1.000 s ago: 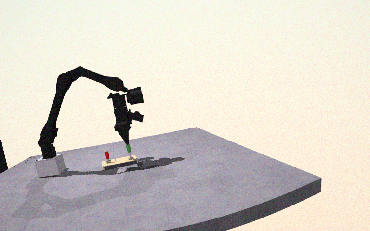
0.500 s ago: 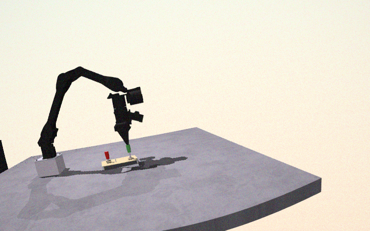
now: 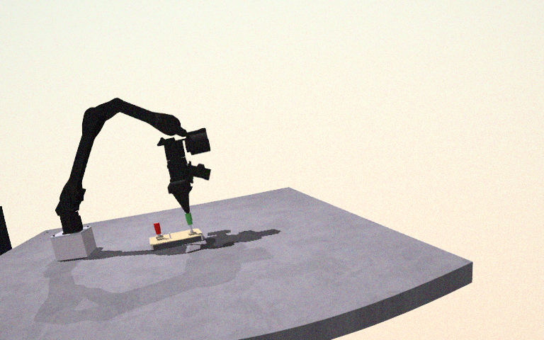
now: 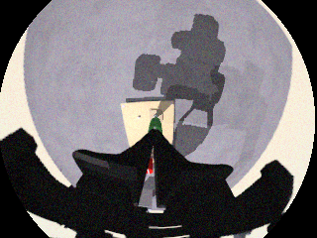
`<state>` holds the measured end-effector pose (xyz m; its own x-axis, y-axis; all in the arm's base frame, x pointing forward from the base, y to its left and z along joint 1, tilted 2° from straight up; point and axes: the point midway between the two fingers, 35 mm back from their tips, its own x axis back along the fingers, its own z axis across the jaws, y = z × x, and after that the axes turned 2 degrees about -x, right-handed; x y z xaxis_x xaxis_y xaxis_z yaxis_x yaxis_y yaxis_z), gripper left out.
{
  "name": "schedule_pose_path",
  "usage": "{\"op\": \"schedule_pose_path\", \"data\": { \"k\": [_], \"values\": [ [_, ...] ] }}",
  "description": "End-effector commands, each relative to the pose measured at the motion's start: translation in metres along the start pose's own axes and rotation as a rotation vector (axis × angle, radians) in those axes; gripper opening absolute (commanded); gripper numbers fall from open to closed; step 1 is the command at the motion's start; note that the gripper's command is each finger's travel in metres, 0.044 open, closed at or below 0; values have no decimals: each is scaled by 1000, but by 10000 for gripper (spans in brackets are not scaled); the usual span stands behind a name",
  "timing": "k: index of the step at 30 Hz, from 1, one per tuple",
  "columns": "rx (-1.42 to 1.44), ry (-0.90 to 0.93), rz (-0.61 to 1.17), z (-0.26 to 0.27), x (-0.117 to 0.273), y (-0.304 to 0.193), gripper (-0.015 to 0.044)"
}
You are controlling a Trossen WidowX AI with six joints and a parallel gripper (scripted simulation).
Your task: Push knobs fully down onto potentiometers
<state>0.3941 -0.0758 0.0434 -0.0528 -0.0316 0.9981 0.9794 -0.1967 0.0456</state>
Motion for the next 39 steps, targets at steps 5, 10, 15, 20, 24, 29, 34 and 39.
{"op": "schedule_pose_path", "data": {
  "k": [5, 10, 15, 20, 24, 29, 34, 39],
  "values": [
    [1, -4, 13, 0, -17, 1, 0],
    [1, -4, 13, 0, -22, 1, 0],
    [1, -4, 13, 0, -23, 1, 0],
    [1, -4, 13, 0, -24, 1, 0],
    [1, -4, 13, 0, -27, 1, 0],
    [1, -4, 13, 0, -27, 1, 0],
    [1, -4, 13, 0, -28, 1, 0],
    [1, -4, 13, 0, -30, 1, 0]
  ]
}}
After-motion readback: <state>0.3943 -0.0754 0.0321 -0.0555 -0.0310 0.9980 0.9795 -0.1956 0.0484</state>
